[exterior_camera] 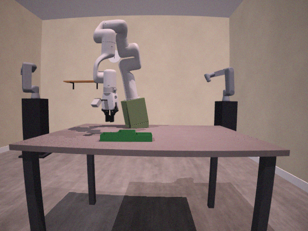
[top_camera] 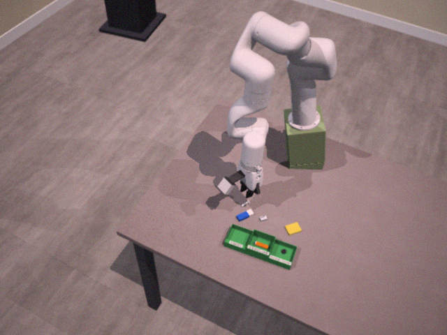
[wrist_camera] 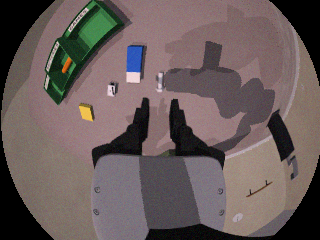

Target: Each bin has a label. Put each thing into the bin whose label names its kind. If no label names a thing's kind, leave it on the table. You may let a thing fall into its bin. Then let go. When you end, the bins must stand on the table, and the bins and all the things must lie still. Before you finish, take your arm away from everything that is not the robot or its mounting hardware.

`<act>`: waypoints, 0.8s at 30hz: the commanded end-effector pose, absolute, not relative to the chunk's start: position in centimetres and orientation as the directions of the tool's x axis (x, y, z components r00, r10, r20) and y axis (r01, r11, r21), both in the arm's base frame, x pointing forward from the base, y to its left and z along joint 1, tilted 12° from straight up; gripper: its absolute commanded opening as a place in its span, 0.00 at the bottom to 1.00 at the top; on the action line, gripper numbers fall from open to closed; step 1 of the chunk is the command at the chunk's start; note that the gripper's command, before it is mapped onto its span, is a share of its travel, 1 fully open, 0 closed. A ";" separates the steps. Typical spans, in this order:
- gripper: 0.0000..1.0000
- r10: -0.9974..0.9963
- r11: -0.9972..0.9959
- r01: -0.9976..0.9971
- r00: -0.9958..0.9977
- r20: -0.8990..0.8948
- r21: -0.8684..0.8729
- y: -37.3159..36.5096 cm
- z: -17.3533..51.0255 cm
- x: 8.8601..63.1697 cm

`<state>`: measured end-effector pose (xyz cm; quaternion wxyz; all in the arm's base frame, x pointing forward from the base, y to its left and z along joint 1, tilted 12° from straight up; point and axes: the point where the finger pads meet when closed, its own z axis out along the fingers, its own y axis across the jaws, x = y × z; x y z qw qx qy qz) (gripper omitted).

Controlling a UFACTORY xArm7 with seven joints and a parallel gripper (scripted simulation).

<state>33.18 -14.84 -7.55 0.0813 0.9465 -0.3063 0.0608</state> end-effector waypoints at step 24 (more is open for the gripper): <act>0.29 -0.570 -0.799 -0.590 0.805 0.167 0.115 -15.4 -10.2 33.4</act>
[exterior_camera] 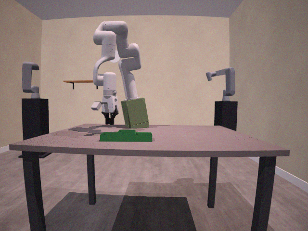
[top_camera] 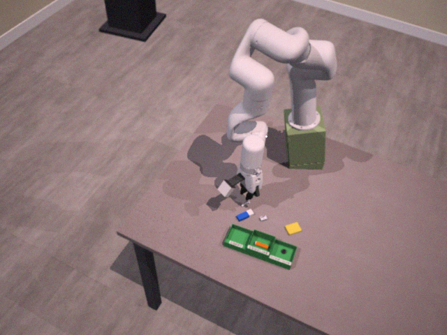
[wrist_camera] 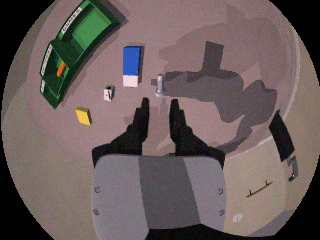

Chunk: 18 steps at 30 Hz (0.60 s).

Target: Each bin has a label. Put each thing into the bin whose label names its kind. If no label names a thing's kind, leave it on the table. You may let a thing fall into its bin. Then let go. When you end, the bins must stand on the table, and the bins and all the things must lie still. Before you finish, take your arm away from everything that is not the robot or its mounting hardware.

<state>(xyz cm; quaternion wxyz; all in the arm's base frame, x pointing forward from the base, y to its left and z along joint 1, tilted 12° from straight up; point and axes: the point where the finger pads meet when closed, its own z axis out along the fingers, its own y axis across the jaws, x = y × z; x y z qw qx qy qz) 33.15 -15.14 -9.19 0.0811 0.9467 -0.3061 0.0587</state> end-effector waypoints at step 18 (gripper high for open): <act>0.29 -0.570 -0.799 -0.590 0.805 0.167 0.116 -16.1 -13.7 33.8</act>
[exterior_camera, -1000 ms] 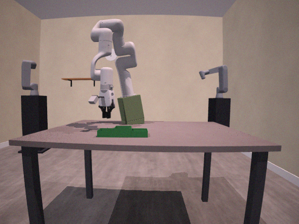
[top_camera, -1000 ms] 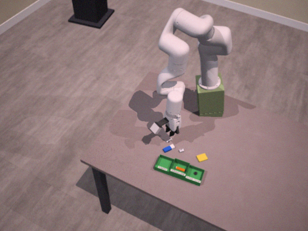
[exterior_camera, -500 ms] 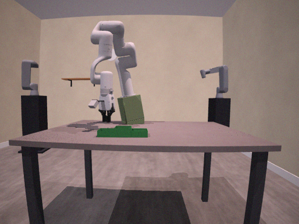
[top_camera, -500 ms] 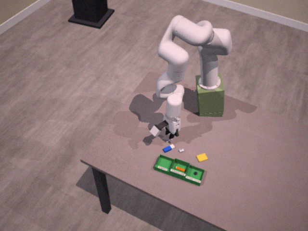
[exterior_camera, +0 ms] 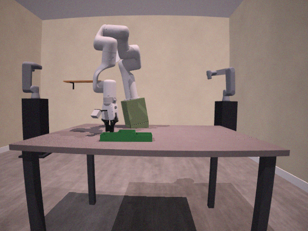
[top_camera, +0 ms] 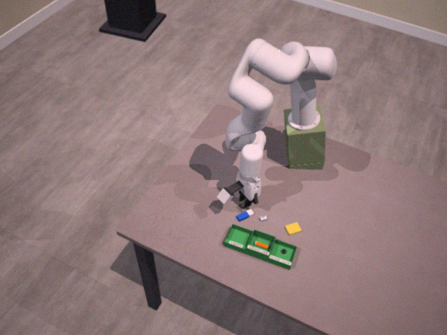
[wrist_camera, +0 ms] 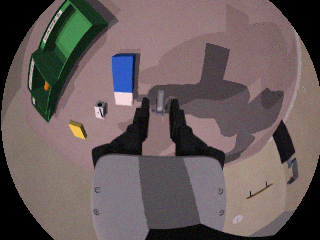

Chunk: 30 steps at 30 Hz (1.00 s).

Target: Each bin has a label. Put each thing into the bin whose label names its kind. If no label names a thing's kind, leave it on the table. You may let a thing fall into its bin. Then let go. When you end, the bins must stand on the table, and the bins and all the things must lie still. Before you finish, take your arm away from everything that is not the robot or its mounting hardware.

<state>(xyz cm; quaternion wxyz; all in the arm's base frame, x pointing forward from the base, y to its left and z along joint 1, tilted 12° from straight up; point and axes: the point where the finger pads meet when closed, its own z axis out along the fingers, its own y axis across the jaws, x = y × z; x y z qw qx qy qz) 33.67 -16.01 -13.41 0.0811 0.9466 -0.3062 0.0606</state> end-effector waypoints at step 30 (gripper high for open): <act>0.00 -0.570 -0.799 -0.590 0.805 0.167 0.116 -16.3 -14.6 33.7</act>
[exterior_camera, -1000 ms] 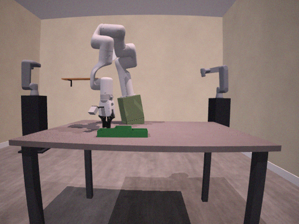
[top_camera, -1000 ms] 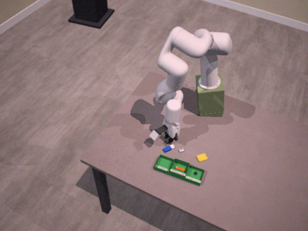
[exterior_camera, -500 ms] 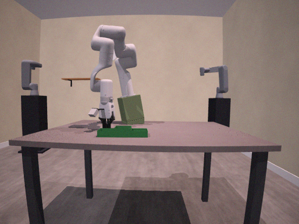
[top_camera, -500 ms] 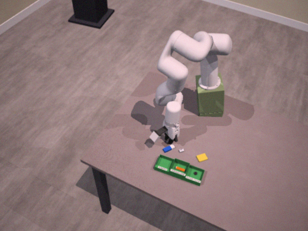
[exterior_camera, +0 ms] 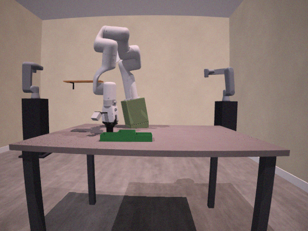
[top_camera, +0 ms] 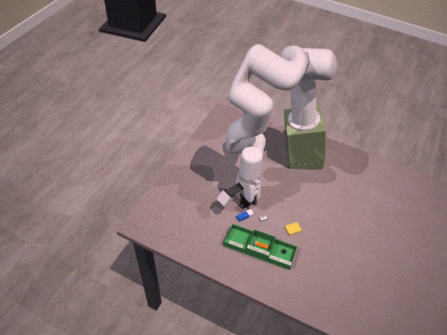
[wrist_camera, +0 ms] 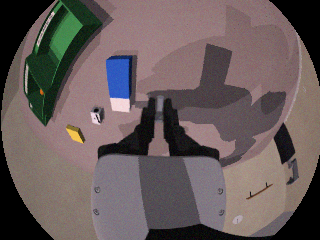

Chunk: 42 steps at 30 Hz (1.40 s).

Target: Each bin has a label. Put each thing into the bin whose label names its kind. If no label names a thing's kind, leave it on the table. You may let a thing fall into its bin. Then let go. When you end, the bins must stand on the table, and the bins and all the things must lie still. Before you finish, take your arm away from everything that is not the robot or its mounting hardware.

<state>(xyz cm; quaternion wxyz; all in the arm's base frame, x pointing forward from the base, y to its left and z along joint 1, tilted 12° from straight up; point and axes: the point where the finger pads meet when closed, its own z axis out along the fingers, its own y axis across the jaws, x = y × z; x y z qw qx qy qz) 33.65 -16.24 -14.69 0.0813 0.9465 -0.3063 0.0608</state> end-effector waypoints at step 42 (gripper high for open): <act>0.00 -0.570 -0.799 -0.590 0.805 0.167 0.115 -15.2 -9.4 33.4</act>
